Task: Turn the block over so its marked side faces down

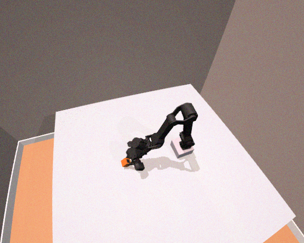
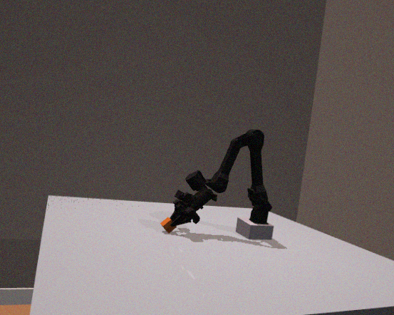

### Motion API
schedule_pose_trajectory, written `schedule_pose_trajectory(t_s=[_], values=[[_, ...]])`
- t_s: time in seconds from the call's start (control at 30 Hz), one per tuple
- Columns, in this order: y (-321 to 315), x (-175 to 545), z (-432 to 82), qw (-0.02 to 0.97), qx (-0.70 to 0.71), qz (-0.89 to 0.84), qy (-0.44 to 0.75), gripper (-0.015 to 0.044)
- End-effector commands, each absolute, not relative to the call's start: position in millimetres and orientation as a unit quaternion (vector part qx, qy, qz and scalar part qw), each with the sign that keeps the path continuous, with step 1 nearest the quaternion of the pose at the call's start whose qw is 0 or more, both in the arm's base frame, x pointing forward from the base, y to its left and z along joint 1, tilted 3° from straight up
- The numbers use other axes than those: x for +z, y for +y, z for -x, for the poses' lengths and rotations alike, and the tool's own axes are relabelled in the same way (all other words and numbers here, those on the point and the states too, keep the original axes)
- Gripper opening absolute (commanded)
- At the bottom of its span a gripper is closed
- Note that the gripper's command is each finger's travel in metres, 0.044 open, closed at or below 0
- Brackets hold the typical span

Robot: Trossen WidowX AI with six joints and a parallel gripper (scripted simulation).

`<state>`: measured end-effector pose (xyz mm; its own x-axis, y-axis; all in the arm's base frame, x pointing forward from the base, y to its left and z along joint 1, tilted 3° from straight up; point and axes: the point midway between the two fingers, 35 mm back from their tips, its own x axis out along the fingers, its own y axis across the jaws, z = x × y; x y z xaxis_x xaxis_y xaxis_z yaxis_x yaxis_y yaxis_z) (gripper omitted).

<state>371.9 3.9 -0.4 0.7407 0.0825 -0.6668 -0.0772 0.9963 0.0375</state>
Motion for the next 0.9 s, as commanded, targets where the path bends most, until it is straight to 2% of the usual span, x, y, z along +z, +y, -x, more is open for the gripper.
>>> schedule_pose_trajectory(t_s=[0.0, 0.43, 0.87], values=[[5, -11, -365, 0.940, 0.044, -0.009, 0.338, 0.0000], [6, -7, -351, 0.966, 0.044, -0.013, 0.253, 0.0000], [6, -4, -350, 0.971, 0.044, -0.014, 0.234, 0.0000]])
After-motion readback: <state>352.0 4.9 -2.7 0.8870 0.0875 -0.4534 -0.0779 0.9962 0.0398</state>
